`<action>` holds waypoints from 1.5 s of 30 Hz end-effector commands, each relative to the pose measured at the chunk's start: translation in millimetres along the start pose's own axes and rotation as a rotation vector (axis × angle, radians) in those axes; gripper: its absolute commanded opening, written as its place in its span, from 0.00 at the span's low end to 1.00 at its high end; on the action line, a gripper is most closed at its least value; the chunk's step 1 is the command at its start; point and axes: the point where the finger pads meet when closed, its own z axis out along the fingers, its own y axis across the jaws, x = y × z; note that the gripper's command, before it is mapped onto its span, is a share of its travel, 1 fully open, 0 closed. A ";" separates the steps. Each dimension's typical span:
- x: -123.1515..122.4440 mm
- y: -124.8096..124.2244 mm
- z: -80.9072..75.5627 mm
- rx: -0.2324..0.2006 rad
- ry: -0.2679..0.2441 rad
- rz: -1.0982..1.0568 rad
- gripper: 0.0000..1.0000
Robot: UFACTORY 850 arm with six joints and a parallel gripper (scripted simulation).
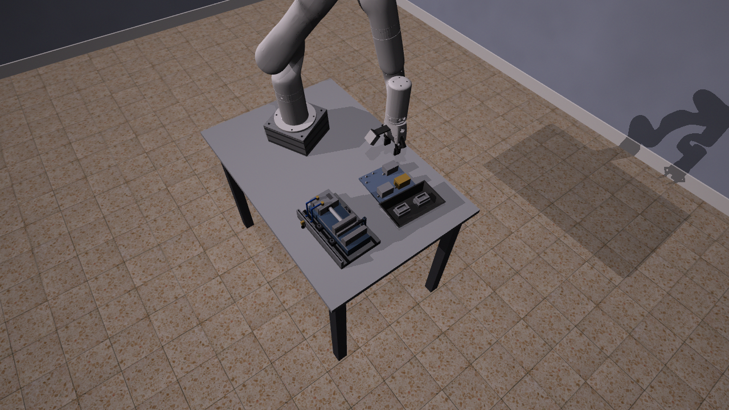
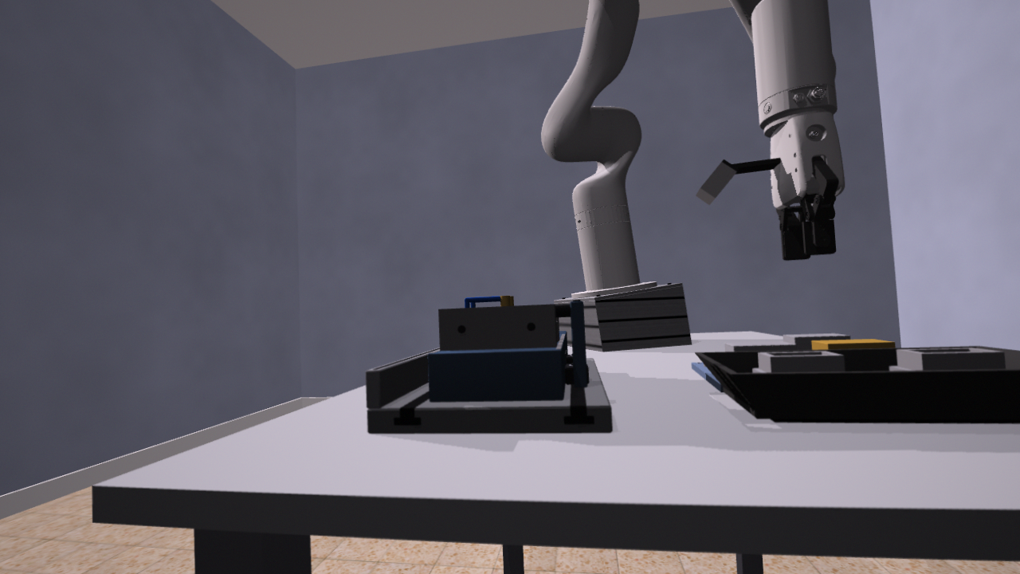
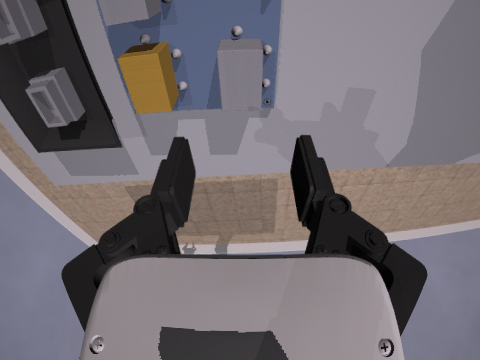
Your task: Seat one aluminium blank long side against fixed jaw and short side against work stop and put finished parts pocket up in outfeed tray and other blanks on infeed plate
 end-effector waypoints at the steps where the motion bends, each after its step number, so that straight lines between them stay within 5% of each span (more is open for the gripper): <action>1: -1.0 -1.9 10.7 0.006 0.000 0.001 0.69; 13: -1.1 -1.9 57.4 0.006 0.000 0.001 0.69; 23: -1.2 -1.9 77.1 0.006 0.000 0.001 0.69; 45: -1.2 -1.9 91.2 0.006 0.000 0.001 0.69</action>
